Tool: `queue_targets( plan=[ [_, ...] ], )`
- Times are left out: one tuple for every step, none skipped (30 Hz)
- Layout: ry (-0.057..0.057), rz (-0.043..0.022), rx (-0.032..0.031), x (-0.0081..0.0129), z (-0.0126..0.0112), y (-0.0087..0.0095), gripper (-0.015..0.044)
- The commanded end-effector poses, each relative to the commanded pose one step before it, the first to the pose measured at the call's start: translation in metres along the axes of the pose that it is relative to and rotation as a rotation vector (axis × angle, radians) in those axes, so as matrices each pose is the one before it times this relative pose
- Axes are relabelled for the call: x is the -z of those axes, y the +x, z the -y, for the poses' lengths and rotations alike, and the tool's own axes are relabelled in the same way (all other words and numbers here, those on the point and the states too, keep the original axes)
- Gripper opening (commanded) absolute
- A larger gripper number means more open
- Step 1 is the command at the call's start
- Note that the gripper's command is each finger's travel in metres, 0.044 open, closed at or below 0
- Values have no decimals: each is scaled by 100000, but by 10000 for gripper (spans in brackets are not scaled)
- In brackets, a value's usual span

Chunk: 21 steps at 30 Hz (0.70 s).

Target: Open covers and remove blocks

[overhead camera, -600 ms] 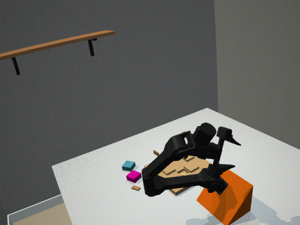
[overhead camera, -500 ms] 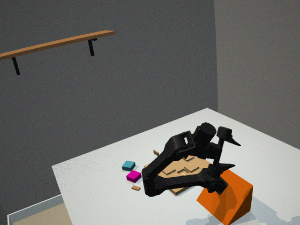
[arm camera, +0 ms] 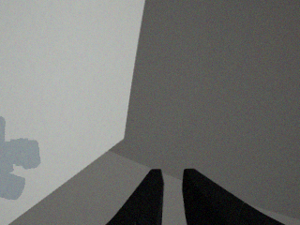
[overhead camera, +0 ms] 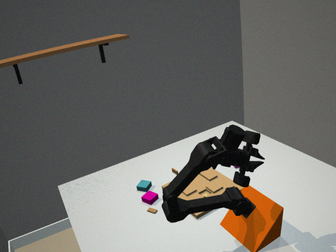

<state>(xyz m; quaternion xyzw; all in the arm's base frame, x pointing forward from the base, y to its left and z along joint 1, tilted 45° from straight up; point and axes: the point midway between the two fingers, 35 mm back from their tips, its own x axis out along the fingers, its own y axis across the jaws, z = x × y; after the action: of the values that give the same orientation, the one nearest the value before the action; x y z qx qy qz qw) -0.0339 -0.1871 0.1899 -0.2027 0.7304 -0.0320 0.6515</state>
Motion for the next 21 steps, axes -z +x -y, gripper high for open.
queue_targets(
  plan=[
    [657, 7714, -477, -1980, 1177, 692, 0],
    [80, 1522, -216, -418, 211, 159, 0],
    [83, 1512, -258, -423, 202, 162, 0],
    [85, 1501, -300, -428, 192, 165, 0],
    [88, 1489, -341, -433, 183, 168, 0],
    [91, 1476, -382, -437, 173, 170, 0],
    [94, 1462, -423, -441, 164, 173, 0],
    [97, 1448, -463, -444, 154, 176, 0],
    [101, 1432, -503, -448, 144, 179, 0],
    [104, 1415, -542, -451, 134, 183, 0],
    [108, 1397, -582, -454, 124, 186, 0],
    [112, 1379, -620, -457, 114, 189, 0],
    [201, 1247, -707, -443, 82, 199, 0],
    [204, 1225, -742, -445, 72, 201, 0],
    [208, 1201, -777, -447, 62, 204, 0],
    [211, 1177, -810, -448, 52, 207, 0],
    [215, 1152, -843, -449, 42, 210, 0],
    [219, 1126, -876, -449, 32, 213, 0],
    [224, 1099, -907, -450, 22, 216, 0],
    [228, 1071, -938, -450, 12, 218, 0],
    [233, 1043, -969, -450, 2, 221, 0]
  ],
)
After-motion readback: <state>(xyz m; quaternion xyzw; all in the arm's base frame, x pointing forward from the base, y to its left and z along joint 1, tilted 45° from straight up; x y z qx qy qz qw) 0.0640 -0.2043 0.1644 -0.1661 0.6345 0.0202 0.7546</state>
